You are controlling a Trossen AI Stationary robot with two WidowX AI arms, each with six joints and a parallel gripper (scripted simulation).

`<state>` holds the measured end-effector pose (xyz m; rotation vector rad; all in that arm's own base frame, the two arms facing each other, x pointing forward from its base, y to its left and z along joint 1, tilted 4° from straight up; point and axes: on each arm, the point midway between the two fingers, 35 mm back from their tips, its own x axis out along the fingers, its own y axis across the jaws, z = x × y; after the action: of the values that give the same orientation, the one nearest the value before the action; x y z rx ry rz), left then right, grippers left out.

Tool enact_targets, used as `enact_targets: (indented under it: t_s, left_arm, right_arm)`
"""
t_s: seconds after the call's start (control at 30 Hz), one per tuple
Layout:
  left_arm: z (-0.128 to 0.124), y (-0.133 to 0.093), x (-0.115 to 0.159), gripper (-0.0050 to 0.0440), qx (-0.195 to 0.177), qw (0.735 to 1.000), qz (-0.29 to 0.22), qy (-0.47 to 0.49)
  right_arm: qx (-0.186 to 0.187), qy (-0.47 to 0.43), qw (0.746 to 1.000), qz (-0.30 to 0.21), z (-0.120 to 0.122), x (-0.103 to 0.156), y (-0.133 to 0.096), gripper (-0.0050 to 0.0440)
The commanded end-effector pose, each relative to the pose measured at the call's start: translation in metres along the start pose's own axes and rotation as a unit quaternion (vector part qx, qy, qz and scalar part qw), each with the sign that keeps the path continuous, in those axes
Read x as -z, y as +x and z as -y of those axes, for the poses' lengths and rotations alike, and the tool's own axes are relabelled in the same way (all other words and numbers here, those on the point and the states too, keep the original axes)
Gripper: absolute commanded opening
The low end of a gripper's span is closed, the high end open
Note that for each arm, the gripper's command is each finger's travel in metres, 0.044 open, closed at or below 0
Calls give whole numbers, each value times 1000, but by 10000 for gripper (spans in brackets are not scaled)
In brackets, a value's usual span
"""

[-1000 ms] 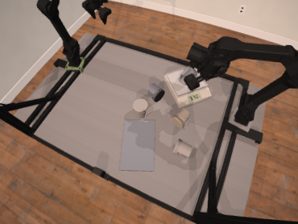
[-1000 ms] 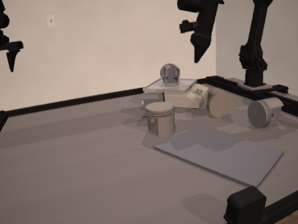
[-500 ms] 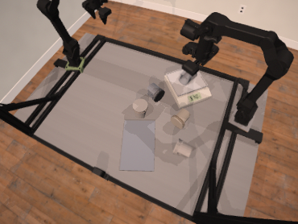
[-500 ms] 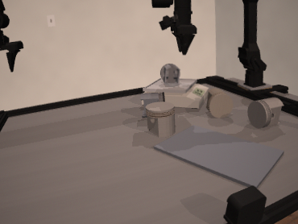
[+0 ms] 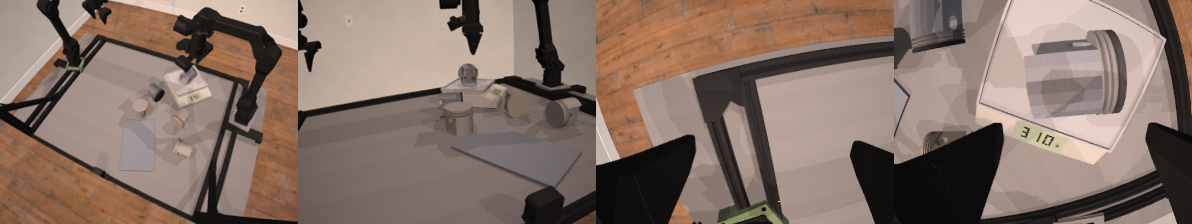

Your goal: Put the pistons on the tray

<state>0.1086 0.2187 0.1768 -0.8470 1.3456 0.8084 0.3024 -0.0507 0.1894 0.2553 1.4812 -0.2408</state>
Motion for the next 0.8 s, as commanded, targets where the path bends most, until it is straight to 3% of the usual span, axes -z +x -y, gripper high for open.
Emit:
enact_targets:
  t_s: [0.0,0.5,0.77]
  left_arm:
    - [1,0,0,440,2,1000,-1,1]
    - [1,0,0,440,2,1000,-1,1]
    - [1,0,0,440,2,1000,-1,1]
  right_arm:
    - [-5,40,999,1,-1,-2,1,378]
    - [-14,211,977,11,-1,-2,1,378]
    - [-20,314,949,18,-1,-2,1,378]
